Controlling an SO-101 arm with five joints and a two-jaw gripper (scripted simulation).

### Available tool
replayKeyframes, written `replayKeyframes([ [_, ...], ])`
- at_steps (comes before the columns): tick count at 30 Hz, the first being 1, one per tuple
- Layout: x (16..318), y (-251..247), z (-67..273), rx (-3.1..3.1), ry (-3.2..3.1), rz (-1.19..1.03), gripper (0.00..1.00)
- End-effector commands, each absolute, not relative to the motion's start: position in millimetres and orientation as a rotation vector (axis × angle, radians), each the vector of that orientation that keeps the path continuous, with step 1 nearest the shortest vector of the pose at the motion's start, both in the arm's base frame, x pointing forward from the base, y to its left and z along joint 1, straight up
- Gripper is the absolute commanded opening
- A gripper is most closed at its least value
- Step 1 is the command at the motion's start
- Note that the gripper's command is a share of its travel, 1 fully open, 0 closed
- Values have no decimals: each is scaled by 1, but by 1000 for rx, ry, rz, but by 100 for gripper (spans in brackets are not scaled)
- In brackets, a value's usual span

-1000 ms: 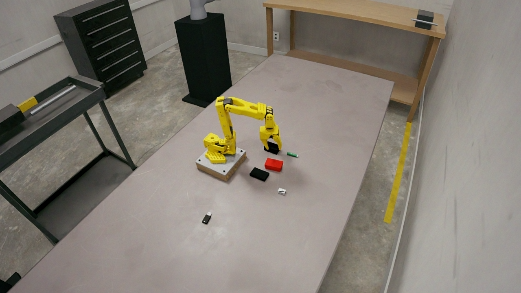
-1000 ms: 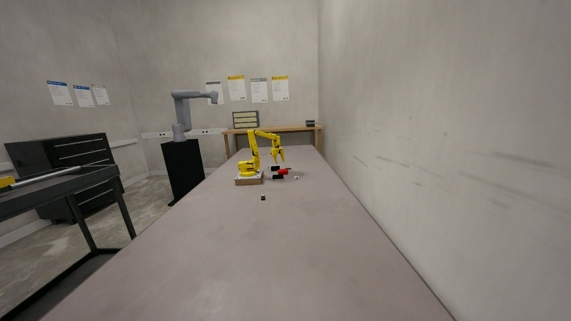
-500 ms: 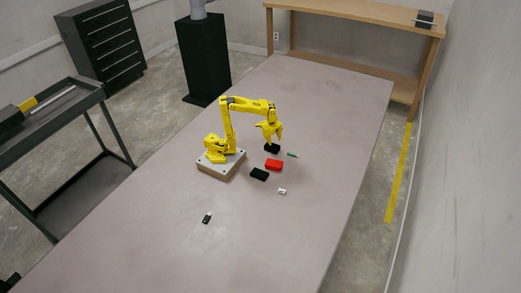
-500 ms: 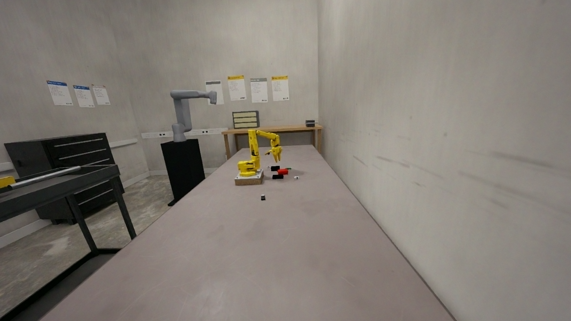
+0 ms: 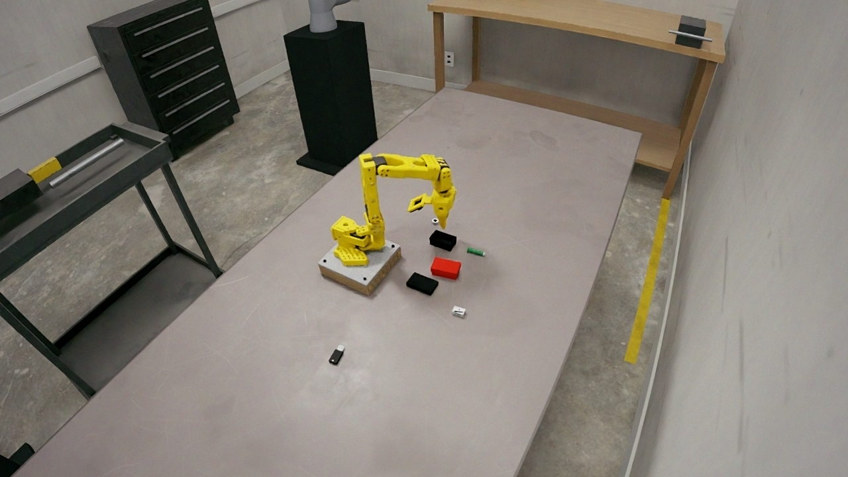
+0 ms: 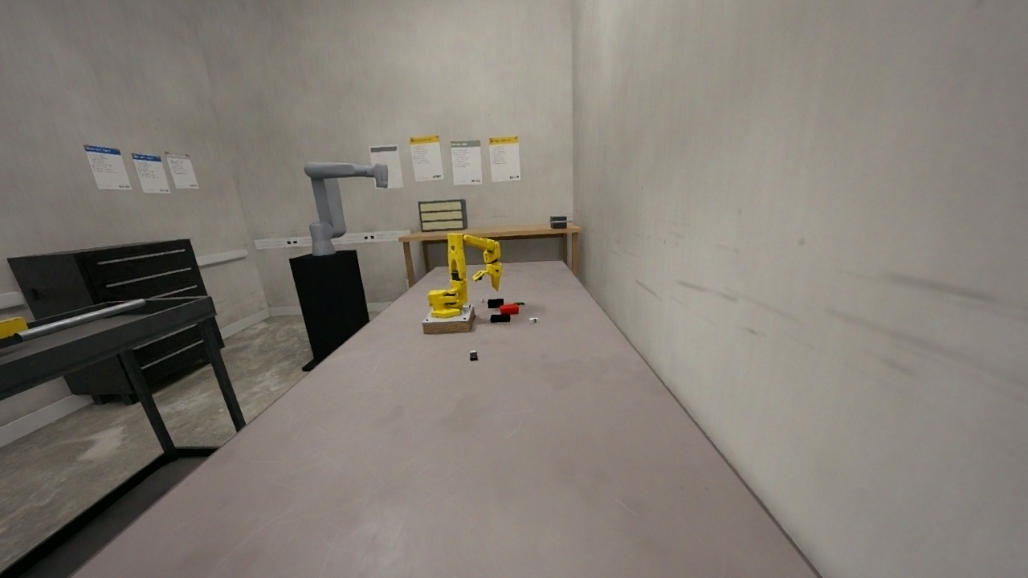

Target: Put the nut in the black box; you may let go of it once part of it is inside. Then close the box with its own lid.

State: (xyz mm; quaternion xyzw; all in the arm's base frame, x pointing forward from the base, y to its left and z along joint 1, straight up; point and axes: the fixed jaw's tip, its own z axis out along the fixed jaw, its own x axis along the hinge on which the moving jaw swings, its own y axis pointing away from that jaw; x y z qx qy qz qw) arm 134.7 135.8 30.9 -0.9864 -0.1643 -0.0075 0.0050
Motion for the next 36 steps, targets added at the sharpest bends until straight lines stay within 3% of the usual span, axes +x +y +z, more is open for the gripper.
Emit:
replayKeyframes([
  [1,131,143,31,-3038,-796,-2,22],
  [13,119,167,29,-2688,-1625,-2,21],
  [36,97,195,28,-1986,-2434,-1,19],
])
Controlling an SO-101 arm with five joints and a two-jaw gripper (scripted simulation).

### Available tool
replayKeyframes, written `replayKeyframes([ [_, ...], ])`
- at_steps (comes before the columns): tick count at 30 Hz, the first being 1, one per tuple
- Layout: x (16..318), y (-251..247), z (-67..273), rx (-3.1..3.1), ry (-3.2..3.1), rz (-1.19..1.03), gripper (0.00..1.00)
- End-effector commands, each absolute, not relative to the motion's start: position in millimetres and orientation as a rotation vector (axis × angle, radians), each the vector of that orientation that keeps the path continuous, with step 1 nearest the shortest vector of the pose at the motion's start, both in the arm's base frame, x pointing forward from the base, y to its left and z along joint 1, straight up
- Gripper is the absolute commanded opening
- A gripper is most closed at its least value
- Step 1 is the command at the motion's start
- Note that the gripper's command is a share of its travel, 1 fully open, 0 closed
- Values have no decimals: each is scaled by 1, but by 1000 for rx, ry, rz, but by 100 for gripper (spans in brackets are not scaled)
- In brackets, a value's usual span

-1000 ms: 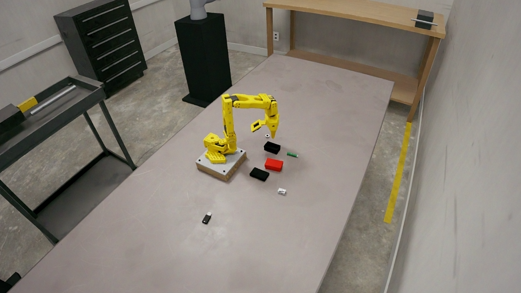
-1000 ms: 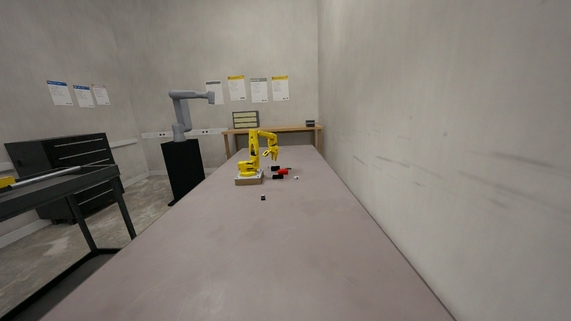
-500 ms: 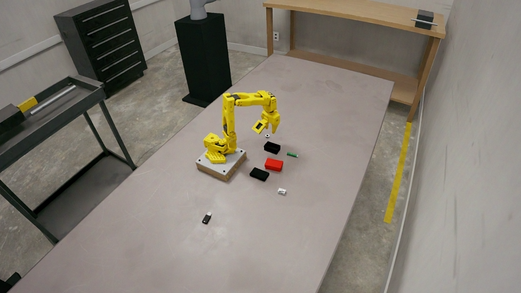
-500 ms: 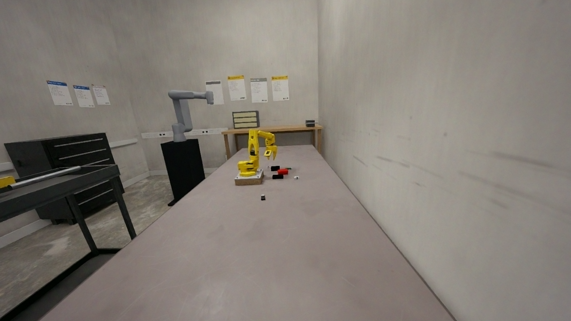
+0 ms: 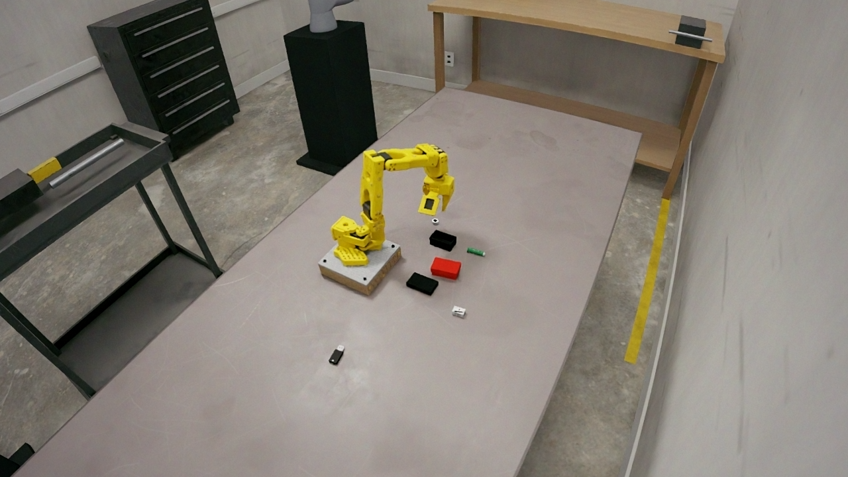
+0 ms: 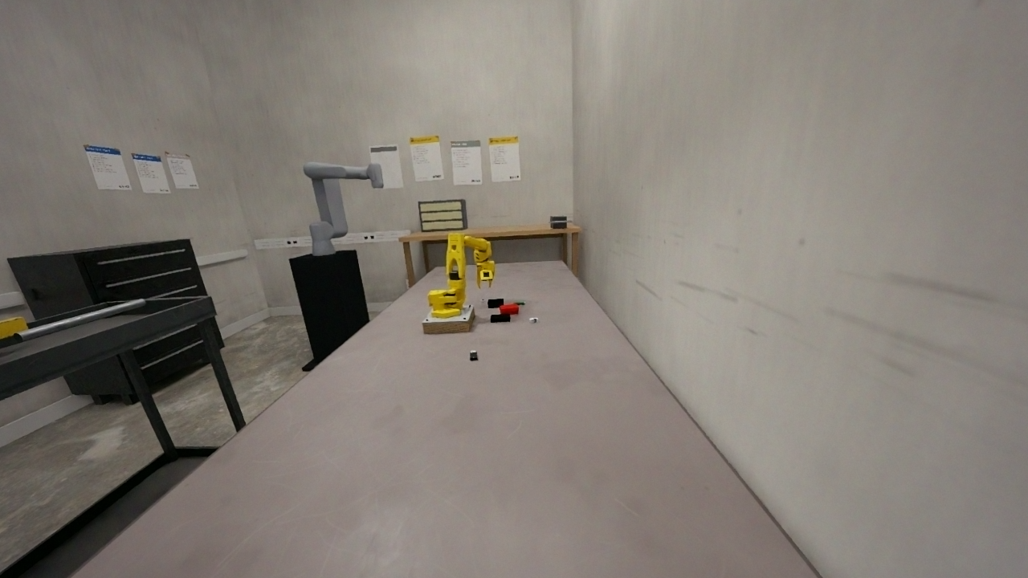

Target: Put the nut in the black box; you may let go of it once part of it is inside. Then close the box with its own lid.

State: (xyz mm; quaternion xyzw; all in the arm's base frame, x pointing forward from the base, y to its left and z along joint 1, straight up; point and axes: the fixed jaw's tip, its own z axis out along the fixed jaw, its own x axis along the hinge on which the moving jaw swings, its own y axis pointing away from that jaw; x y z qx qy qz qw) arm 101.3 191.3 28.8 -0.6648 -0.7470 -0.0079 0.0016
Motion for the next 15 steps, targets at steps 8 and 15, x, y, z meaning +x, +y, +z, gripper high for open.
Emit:
replayKeyframes([
  [8,89,202,27,-1746,-2612,-1,19],
  [15,86,205,27,-1629,-2686,-1,19],
])
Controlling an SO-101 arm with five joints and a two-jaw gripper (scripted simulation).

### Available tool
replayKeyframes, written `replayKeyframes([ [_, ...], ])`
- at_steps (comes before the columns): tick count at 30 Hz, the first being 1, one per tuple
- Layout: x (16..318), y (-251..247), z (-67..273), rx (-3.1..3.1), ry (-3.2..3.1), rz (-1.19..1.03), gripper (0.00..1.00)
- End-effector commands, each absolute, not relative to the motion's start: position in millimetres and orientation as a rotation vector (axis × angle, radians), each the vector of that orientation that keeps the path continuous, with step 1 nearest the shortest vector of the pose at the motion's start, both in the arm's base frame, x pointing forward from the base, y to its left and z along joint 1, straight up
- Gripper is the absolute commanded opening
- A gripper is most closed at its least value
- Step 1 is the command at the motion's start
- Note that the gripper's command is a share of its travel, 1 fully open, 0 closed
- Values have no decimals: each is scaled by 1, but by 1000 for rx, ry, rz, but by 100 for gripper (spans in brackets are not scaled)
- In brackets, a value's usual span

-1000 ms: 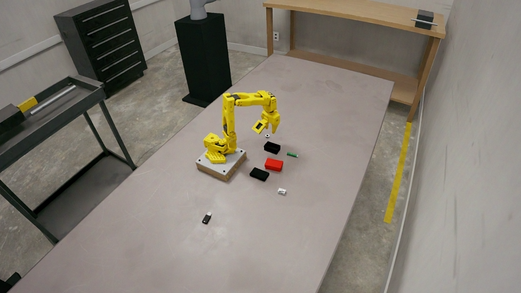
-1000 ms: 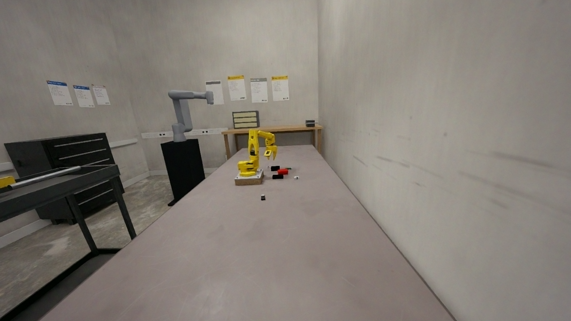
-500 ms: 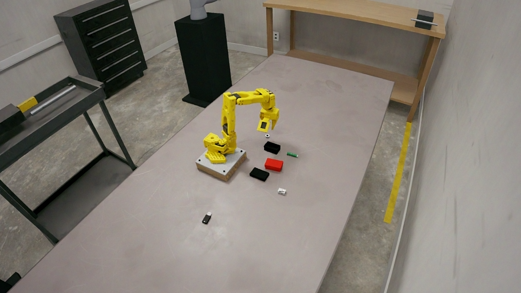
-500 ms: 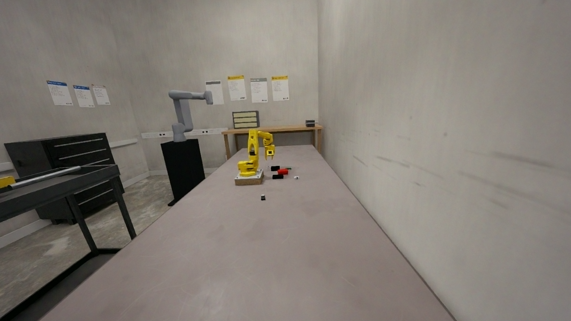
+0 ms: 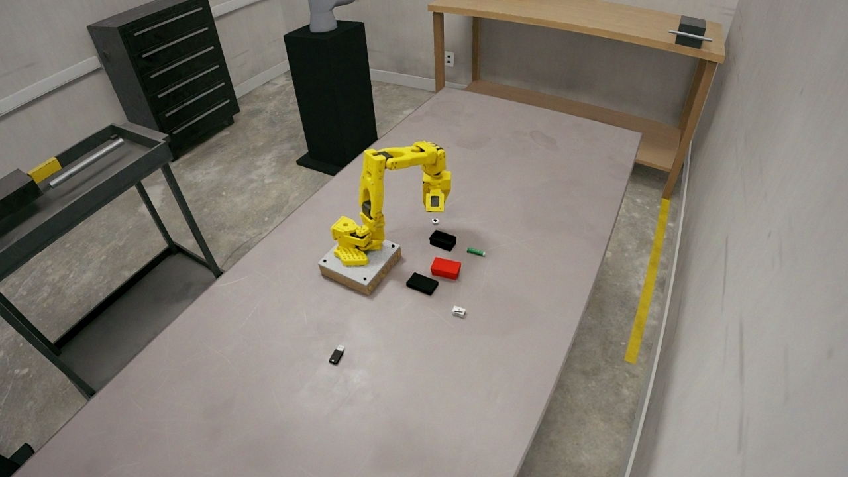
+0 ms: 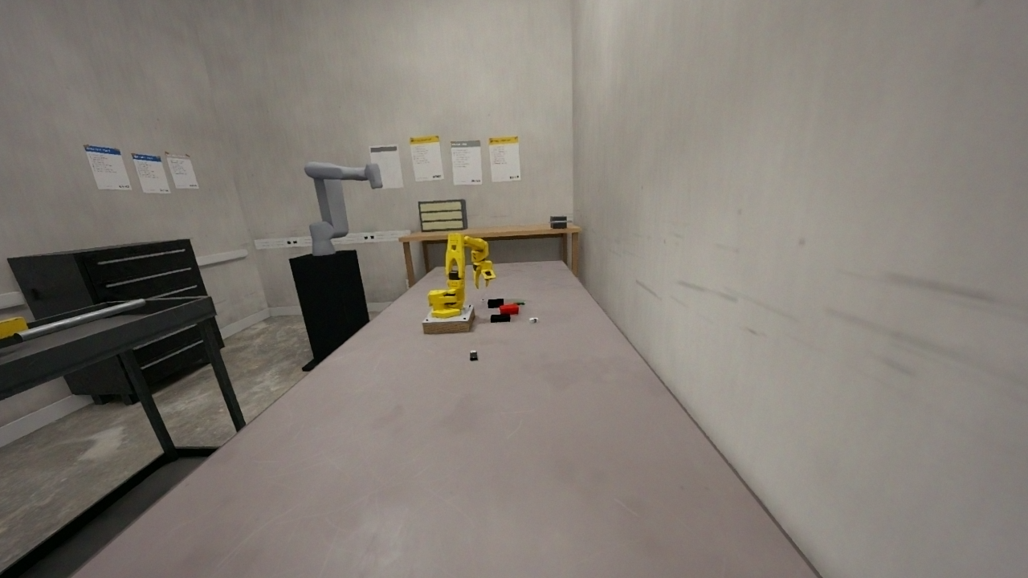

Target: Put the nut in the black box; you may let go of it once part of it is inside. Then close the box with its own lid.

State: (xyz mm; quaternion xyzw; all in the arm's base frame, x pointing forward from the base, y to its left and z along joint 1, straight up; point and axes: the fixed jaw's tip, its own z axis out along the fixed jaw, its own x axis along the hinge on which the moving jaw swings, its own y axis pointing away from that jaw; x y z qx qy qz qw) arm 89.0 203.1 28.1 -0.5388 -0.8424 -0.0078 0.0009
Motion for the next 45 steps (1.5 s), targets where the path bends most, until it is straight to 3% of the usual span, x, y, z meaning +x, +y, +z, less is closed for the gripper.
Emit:
replayKeyframes([
  [1,85,205,27,-1609,-2698,-1,19],
  [45,79,211,27,-1413,-2806,0,19],
])
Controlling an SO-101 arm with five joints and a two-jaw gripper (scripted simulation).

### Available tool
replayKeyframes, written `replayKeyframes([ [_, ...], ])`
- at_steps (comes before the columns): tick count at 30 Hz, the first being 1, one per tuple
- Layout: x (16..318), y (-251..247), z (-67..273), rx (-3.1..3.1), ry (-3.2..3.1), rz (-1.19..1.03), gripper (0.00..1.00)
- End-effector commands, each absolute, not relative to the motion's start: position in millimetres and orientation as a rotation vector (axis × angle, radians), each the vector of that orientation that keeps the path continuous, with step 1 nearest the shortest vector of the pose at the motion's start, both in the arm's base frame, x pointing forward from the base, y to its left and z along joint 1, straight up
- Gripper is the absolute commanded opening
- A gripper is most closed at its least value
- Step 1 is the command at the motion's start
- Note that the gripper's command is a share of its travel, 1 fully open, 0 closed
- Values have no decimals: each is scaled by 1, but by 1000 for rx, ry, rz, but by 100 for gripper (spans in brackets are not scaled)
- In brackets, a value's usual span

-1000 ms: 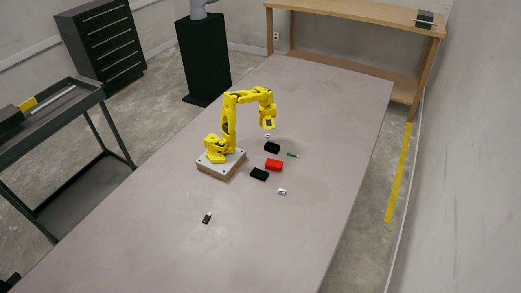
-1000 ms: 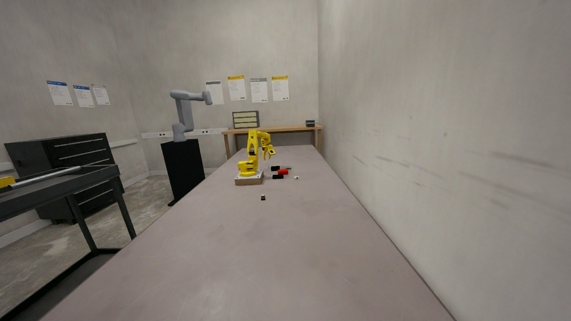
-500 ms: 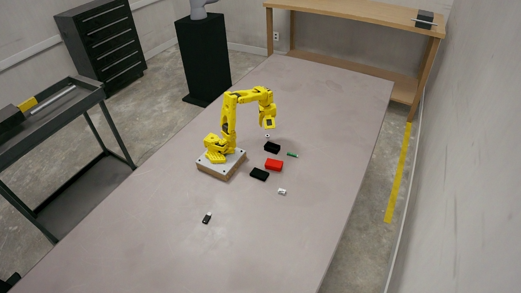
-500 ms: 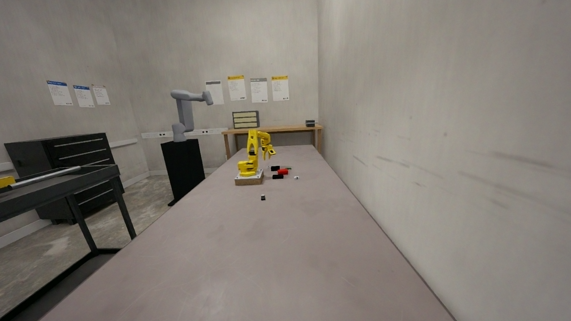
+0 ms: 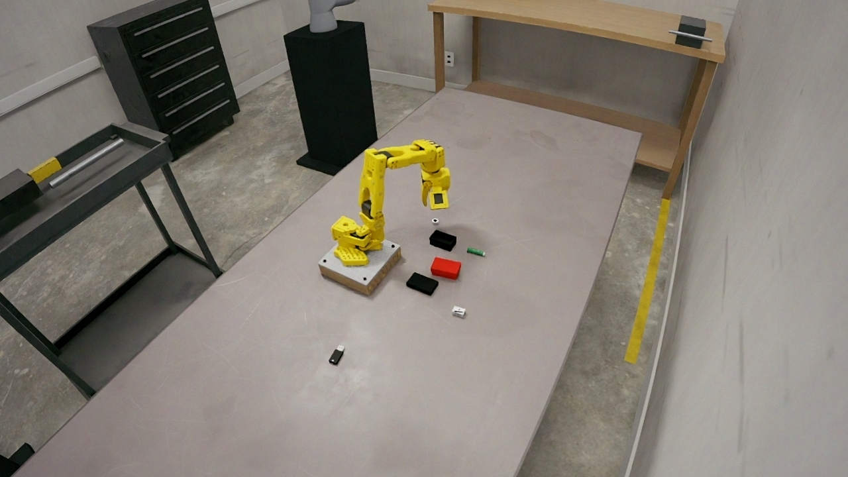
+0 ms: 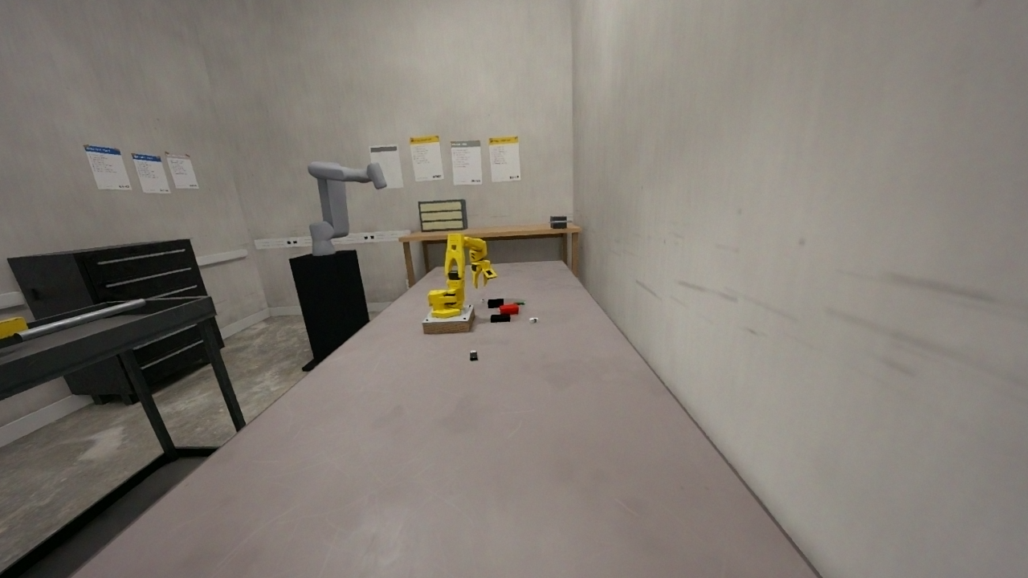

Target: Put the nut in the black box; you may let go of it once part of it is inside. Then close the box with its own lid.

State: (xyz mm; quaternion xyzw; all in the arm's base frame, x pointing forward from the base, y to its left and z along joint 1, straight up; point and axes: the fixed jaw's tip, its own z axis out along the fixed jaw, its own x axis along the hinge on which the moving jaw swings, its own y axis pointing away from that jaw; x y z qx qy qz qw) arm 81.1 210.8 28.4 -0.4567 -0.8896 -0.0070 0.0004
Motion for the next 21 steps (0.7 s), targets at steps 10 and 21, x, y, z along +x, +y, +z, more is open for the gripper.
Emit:
replayKeyframes([
  [10,79,211,27,-1413,-2806,-1,19],
  [21,79,212,19,-1413,-2806,-1,19],
])
